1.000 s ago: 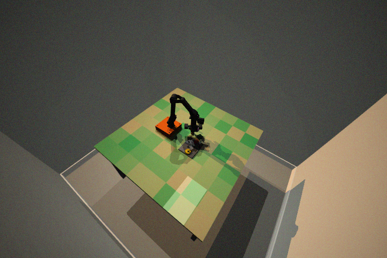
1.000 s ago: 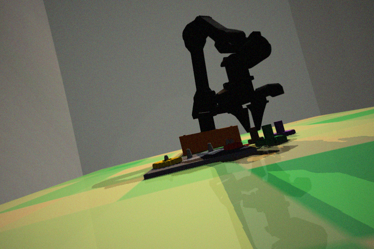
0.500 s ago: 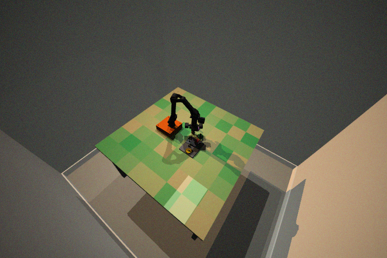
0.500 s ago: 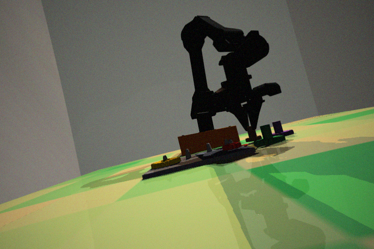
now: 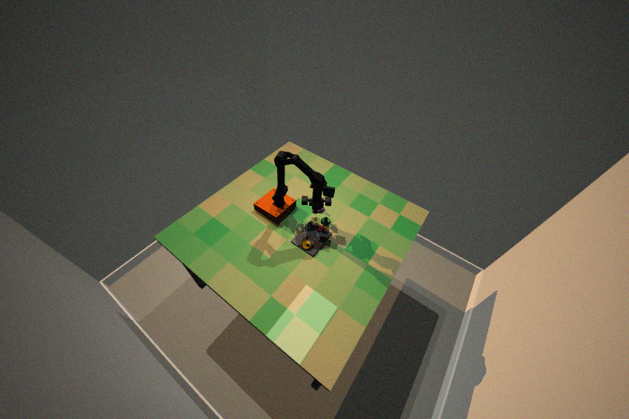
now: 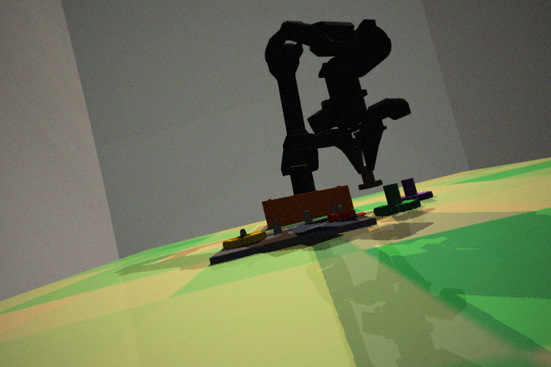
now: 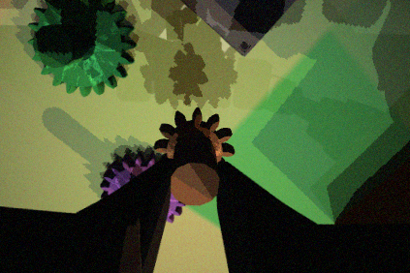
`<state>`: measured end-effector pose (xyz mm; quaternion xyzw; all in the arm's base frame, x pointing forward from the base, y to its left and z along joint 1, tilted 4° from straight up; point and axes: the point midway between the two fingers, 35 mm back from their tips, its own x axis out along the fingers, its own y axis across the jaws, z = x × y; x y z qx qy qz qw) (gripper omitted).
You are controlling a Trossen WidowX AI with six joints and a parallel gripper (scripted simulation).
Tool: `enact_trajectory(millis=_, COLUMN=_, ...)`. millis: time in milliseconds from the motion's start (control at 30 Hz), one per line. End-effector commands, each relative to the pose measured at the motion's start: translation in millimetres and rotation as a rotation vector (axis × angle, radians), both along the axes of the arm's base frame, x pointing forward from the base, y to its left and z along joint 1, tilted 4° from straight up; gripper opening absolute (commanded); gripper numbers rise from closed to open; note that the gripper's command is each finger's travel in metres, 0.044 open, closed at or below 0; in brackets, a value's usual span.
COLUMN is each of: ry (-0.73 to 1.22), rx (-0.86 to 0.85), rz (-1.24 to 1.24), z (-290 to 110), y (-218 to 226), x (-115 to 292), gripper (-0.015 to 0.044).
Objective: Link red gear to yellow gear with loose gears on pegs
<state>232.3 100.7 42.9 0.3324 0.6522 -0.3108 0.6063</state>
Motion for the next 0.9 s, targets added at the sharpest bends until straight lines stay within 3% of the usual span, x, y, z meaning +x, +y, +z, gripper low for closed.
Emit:
enact_trajectory(millis=0, ry=-0.003, rx=0.008, rz=-0.005, z=9.6, y=0.4, x=2.3, gripper=0.0000)
enact_trajectory(millis=867, ry=-0.004, rx=0.003, rz=0.007, z=75.2, y=-10.8, x=2.6, gripper=0.0000)
